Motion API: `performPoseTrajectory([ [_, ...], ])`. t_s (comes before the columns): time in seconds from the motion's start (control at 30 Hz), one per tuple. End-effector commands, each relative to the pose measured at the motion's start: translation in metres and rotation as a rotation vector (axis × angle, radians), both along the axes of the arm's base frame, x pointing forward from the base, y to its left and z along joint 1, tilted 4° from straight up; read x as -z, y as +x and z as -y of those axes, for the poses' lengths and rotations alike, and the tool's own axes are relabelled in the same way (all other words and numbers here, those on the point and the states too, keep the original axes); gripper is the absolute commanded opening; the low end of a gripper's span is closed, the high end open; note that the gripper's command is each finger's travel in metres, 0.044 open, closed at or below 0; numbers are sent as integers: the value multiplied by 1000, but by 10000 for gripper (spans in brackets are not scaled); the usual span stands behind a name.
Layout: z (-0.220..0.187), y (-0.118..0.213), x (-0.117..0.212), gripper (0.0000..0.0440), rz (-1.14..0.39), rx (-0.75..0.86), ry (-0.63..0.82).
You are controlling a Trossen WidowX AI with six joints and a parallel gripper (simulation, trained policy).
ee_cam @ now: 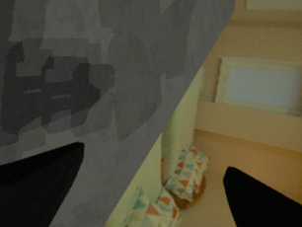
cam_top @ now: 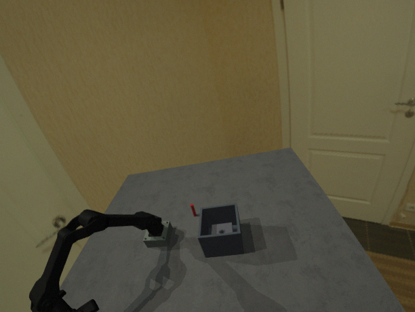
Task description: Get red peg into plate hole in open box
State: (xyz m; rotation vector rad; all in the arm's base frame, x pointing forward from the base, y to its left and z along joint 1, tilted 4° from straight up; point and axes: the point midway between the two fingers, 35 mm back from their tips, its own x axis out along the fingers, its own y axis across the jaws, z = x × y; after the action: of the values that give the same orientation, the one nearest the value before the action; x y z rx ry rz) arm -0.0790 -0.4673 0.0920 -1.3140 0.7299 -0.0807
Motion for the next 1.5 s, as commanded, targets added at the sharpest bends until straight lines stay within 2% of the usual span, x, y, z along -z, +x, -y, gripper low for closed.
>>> performPoseTrajectory([
  [0.0, 1, 2, -1, 422, -6, -4, 2],
  [0.07, 2, 10, -3, 440, -10, -17, 17],
  [0.33, 13, 63, -19, 440, -39, -62, 99],
  [0.77, 15, 159, -61, 440, -113, -42, 223],
  [1.13, -6, 237, -106, 440, -139, -1, 276],
  [1.47, -43, 303, -150, 440, -113, 45, 315],
])
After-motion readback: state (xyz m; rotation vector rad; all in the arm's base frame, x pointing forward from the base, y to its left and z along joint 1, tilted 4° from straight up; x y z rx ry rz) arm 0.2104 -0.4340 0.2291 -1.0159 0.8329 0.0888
